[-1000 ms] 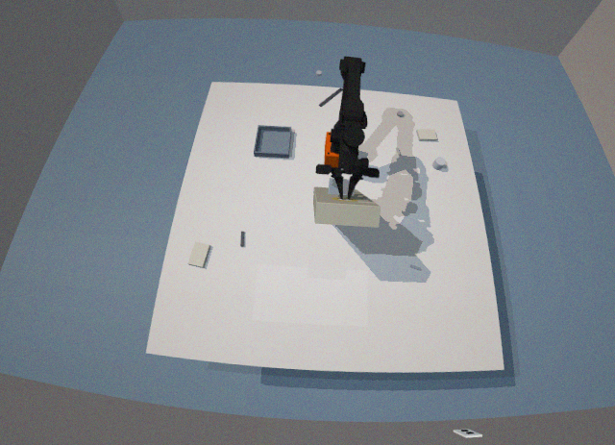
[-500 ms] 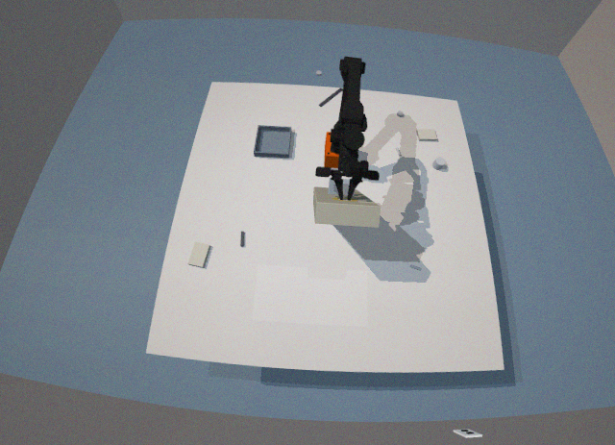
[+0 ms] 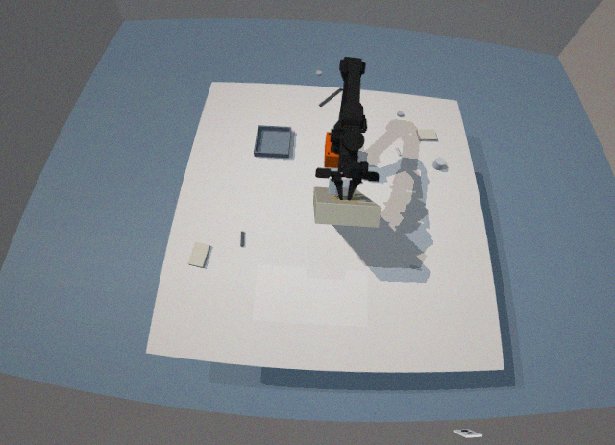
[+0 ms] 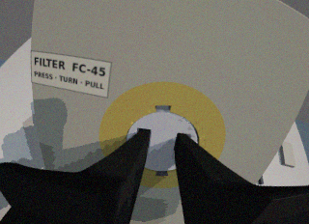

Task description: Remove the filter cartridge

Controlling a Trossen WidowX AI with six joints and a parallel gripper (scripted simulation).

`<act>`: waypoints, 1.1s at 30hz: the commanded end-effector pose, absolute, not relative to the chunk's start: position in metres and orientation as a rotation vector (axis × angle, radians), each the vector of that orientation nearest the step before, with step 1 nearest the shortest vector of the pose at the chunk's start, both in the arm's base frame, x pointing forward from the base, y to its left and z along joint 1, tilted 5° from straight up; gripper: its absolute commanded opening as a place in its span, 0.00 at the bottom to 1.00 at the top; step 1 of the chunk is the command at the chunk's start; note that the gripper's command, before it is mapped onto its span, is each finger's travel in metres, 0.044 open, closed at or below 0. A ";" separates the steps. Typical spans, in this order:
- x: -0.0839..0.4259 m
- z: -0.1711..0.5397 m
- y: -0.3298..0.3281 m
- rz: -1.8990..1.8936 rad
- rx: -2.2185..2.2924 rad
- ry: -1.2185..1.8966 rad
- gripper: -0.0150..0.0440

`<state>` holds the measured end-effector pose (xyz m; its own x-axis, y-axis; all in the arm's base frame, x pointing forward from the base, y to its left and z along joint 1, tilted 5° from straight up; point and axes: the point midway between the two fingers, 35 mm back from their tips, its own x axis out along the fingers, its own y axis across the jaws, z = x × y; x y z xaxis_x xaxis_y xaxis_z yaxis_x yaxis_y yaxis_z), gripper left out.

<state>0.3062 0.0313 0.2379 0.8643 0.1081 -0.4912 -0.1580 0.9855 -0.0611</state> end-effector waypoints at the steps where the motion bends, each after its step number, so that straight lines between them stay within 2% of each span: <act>1: 0.306 0.238 0.031 0.140 -0.100 0.508 0.38; 8: 0.306 0.238 0.031 0.140 -0.100 0.508 0.31; 10: 0.306 0.238 0.031 0.140 -0.100 0.508 0.25; 33: 0.310 0.236 0.031 0.306 -0.765 0.443 0.25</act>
